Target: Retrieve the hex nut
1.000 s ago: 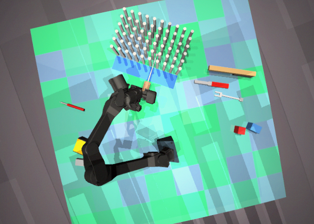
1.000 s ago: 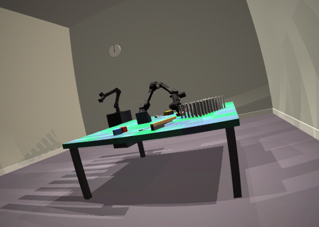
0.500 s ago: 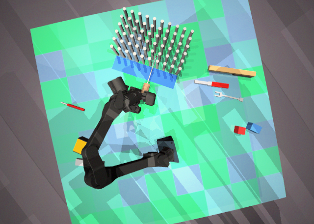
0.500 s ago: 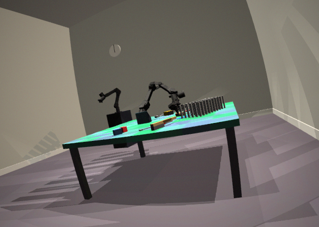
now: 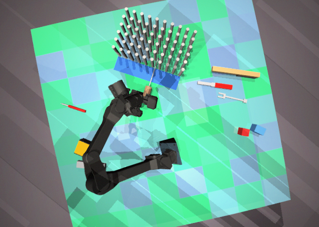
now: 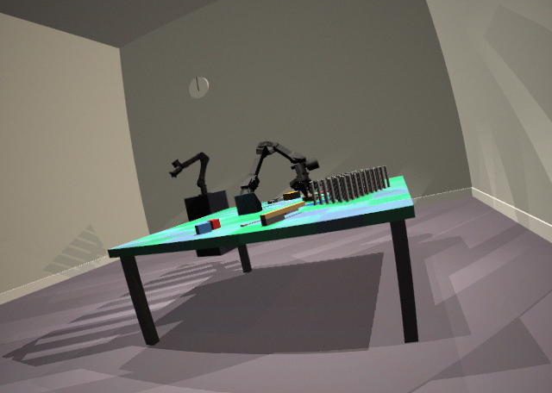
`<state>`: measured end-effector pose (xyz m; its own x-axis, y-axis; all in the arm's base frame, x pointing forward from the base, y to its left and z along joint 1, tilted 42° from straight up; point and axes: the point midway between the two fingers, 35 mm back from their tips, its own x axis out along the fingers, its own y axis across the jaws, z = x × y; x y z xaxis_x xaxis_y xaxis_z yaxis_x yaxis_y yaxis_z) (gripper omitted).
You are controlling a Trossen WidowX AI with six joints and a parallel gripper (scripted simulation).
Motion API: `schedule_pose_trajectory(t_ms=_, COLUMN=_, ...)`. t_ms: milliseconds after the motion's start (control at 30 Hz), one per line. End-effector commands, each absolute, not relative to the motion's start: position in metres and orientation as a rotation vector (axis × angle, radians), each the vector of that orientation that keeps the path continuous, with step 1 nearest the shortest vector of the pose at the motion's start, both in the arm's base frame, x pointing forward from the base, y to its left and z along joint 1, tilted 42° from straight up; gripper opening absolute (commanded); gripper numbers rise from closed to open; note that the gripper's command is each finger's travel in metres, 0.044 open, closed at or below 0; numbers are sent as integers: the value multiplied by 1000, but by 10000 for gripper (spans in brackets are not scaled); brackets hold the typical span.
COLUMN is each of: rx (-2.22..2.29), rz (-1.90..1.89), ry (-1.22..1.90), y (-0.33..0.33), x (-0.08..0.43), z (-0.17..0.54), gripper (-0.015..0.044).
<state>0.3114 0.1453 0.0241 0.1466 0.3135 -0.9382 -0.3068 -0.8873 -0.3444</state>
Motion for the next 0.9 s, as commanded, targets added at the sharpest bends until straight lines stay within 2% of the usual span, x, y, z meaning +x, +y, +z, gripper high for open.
schedule_pose_trajectory(t_ms=0, rx=-1970, rz=1794, ry=10, y=144, x=307, z=23, gripper=0)
schedule_pose_trajectory(t_ms=867, rx=-1969, rz=1795, ry=10, y=147, x=291, z=29, gripper=0)
